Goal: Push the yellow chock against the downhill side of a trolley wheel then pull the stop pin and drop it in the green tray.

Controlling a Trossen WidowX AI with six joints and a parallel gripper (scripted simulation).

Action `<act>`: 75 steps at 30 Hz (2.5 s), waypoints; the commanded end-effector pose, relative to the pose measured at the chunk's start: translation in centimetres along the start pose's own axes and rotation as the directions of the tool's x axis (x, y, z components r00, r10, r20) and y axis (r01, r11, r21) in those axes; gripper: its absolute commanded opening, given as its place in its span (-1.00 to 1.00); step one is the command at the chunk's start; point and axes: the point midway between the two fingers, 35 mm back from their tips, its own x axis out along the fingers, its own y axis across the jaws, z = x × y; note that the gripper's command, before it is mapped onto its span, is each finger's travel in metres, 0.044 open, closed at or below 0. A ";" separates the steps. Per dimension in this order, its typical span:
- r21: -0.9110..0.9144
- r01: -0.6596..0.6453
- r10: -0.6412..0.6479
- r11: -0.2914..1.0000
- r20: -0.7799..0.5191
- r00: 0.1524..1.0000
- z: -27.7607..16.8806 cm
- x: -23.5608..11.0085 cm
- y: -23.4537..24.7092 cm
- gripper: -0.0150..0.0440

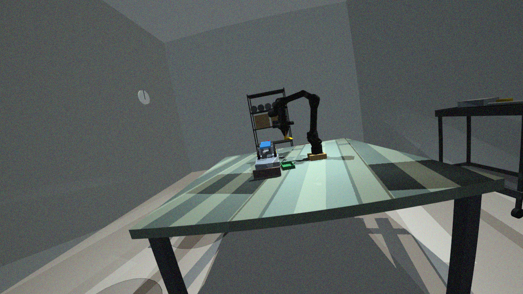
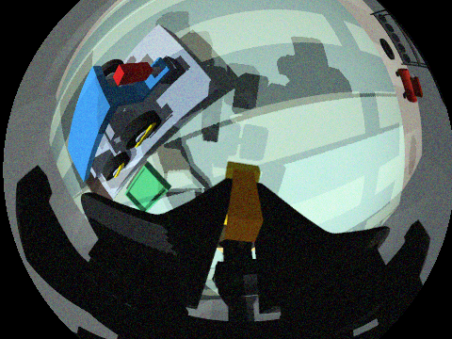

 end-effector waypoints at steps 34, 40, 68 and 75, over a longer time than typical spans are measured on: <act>-0.953 -0.004 0.006 0.303 -0.002 1.000 0.0 0.0 0.0 -0.49; -0.995 -0.003 0.006 0.098 -0.003 1.000 0.0 0.0 0.0 -0.49; -0.752 0.000 0.007 -0.659 -0.007 1.000 0.0 0.0 0.0 -0.49; -0.742 0.000 0.008 -0.671 -0.007 1.000 -0.6 0.1 1.1 -0.49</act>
